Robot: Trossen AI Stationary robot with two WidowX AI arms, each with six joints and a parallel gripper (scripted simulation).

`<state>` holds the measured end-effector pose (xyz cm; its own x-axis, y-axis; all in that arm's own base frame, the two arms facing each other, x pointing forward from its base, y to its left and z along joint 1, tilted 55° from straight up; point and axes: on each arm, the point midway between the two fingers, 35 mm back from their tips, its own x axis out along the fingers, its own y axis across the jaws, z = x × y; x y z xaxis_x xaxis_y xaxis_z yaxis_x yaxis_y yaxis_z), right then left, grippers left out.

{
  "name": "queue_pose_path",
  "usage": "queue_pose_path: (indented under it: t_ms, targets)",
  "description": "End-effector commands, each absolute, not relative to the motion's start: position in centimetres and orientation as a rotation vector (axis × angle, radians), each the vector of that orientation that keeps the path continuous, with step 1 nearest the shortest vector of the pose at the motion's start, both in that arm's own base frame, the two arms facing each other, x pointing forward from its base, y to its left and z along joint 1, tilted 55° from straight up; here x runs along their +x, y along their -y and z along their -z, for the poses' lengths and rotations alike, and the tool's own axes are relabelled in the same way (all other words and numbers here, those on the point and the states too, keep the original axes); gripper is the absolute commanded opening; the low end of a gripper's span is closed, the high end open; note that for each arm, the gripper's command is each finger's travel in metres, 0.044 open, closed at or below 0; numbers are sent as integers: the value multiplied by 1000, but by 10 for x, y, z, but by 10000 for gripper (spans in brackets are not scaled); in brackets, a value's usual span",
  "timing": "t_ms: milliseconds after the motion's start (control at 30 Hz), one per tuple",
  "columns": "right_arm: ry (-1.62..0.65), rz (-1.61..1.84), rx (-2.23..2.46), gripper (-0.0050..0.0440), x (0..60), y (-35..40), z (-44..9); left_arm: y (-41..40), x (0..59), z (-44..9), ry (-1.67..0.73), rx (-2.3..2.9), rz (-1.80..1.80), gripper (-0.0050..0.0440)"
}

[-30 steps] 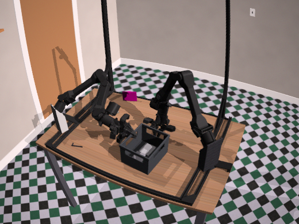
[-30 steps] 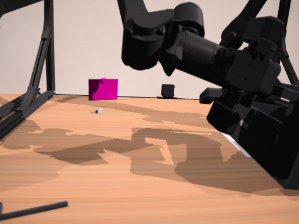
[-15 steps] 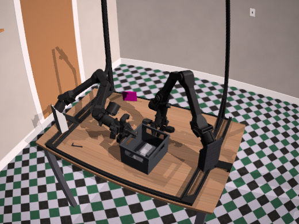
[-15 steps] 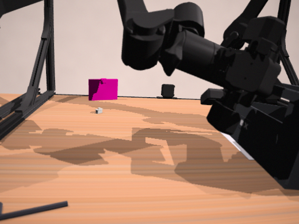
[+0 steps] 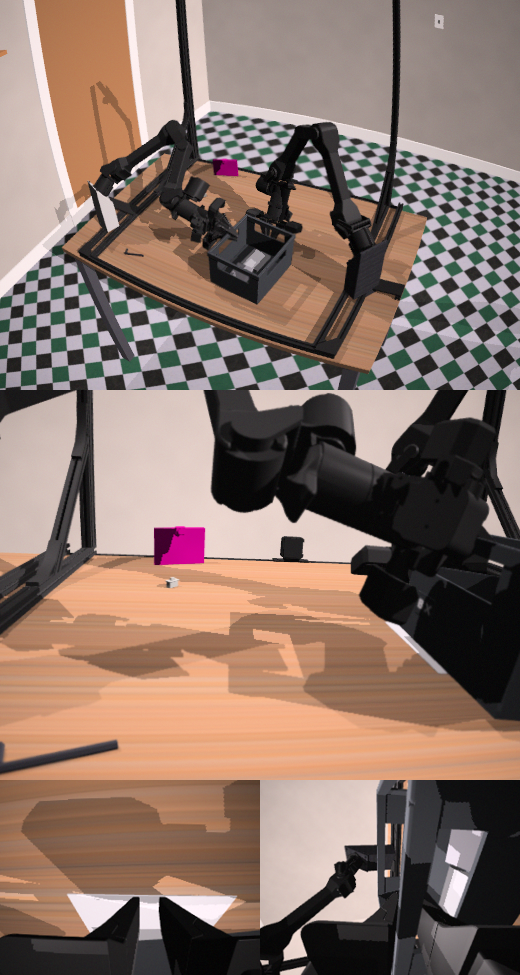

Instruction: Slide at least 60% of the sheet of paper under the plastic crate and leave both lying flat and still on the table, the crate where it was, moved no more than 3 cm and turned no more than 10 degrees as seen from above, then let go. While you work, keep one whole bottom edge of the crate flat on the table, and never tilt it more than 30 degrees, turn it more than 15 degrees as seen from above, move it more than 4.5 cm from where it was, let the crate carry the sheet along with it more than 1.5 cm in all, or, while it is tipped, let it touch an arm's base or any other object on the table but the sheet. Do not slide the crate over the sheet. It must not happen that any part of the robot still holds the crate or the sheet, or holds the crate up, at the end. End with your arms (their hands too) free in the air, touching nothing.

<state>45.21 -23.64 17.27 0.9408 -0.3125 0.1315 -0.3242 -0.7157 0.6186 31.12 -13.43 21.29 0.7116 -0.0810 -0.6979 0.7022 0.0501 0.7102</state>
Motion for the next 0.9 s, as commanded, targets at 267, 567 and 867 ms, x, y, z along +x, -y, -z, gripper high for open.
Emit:
queue_pose_path:
  t_ms: [267, 567, 867]
  targets:
    - [589, -59, 2378, 0, 435, 267, -197, 127, 314, -199, -566, 1405, 671, 60]
    - [589, -59, 2378, 0, 435, 267, -197, 123, 316, -196, -566, 1405, 671, 60]
    - [589, -59, 2378, 0, 435, 267, -197, 121, 318, -197, -566, 1405, 671, 60]
